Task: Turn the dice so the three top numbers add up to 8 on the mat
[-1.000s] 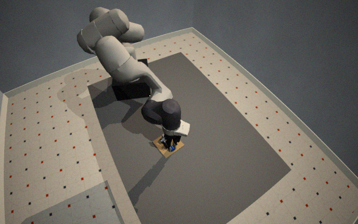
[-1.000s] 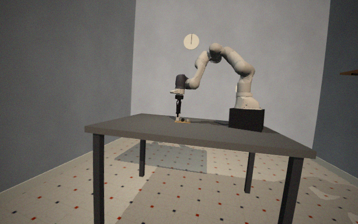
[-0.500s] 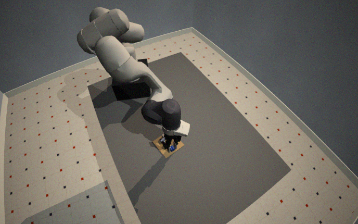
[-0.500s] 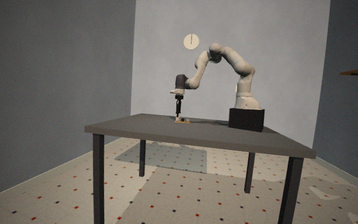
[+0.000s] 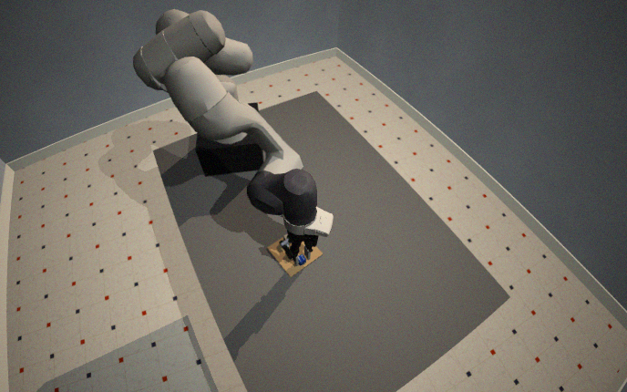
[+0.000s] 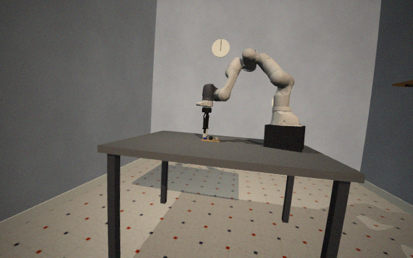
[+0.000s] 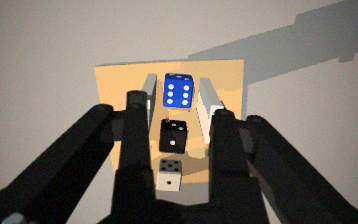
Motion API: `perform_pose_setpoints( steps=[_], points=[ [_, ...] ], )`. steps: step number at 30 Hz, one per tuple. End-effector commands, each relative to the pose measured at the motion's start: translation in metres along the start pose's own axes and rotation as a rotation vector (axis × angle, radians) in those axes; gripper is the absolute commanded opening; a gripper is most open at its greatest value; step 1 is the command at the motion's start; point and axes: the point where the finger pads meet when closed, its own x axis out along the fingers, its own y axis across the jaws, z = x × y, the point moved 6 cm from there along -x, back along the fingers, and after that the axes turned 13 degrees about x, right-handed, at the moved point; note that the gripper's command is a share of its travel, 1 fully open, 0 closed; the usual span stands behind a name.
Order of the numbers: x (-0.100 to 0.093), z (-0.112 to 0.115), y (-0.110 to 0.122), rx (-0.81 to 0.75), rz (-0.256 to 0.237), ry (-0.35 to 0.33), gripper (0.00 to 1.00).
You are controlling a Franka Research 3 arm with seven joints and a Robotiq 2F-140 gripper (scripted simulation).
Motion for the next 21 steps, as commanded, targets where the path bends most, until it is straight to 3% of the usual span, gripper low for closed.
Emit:
perform_pose_setpoints(
  steps=[1, 12, 21],
  points=[
    [-0.014, 0.001, 0.001, -0.004, 0.002, -0.004, 0.25],
    [-0.068, 0.000, 0.000, -0.004, 0.002, -0.004, 0.25],
    [-0.076, 0.000, 0.000, -0.004, 0.002, -0.004, 0.25]
  ],
)
